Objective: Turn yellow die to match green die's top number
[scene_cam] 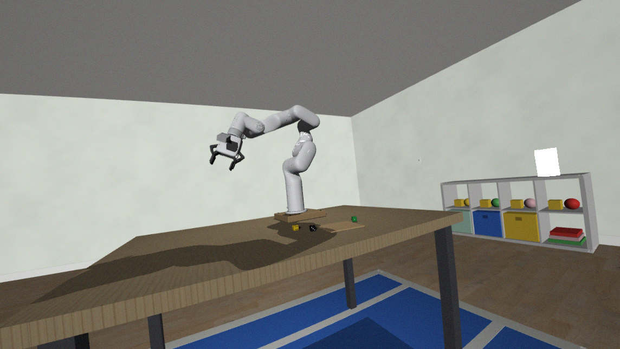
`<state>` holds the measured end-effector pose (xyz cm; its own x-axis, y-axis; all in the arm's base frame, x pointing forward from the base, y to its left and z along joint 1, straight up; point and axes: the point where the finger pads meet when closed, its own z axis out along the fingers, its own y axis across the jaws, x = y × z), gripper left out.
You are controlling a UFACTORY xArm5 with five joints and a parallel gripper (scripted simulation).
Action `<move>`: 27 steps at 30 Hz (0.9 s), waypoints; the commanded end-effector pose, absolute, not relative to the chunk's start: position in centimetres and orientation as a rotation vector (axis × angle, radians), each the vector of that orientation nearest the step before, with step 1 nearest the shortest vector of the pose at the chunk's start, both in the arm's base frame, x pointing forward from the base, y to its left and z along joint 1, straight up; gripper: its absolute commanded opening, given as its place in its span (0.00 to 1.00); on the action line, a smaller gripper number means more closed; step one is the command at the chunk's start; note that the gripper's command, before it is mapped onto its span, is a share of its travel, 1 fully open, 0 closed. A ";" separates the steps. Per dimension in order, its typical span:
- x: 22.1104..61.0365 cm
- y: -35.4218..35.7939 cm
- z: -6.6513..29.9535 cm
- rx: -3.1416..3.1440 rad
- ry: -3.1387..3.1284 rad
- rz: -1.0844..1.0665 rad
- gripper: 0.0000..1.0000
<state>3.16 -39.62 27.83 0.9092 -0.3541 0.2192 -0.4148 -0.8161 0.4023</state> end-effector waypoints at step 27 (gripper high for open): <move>10.3 -38.8 25.2 2.735 -0.503 0.233 1.00</move>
<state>7.18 -38.98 26.22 0.9188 -0.3281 0.2194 -0.3877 -0.8546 0.3455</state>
